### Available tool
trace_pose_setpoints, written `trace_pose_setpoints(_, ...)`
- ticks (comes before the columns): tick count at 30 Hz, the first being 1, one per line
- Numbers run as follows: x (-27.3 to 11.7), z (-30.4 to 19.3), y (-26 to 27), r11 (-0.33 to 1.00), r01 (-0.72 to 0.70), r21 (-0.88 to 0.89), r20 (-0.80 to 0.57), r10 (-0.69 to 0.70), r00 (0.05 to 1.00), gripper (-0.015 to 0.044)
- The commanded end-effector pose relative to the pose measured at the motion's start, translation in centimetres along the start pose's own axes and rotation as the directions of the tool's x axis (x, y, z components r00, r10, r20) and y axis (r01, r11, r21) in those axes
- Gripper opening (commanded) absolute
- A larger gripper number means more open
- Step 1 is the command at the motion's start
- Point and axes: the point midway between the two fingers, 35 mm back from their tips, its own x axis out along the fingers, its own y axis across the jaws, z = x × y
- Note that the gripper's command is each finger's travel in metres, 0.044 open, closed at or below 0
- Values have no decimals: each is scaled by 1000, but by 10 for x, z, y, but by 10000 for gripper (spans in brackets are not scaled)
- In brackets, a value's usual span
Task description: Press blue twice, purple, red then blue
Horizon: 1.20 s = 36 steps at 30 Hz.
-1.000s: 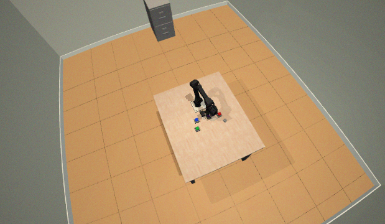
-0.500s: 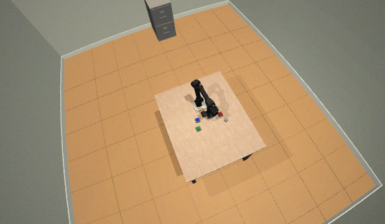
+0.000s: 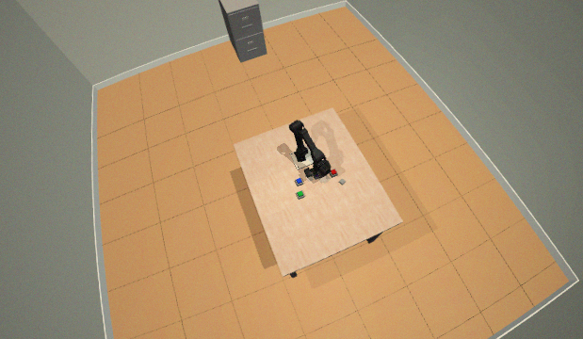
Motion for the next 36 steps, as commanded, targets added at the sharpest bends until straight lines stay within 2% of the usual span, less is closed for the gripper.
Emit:
trace_pose_setpoints(1,1,-2,0,1000,0,4,-5,0,1000,20)
trace_pose_setpoints(4,-2,0,0,1000,0,0,-1,0,1000,20)
trace_pose_setpoints(7,-29,-1,0,1000,0,3,-5,0,1000,20)
trace_pose_setpoints(13,-33,-1,0,1000,0,3,-5,0,1000,20)
trace_pose_setpoints(19,-91,-1,0,1000,0,3,-5,0,1000,20)
trace_pose_setpoints(25,-93,0,2,1000,0,3,-5,0,1000,20)
trace_pose_setpoints(33,-95,33,107,1000,-11,3,-2,11,1000,20)
trace_pose_setpoints(36,-94,34,118,1000,-13,4,-3,13,1000,20)
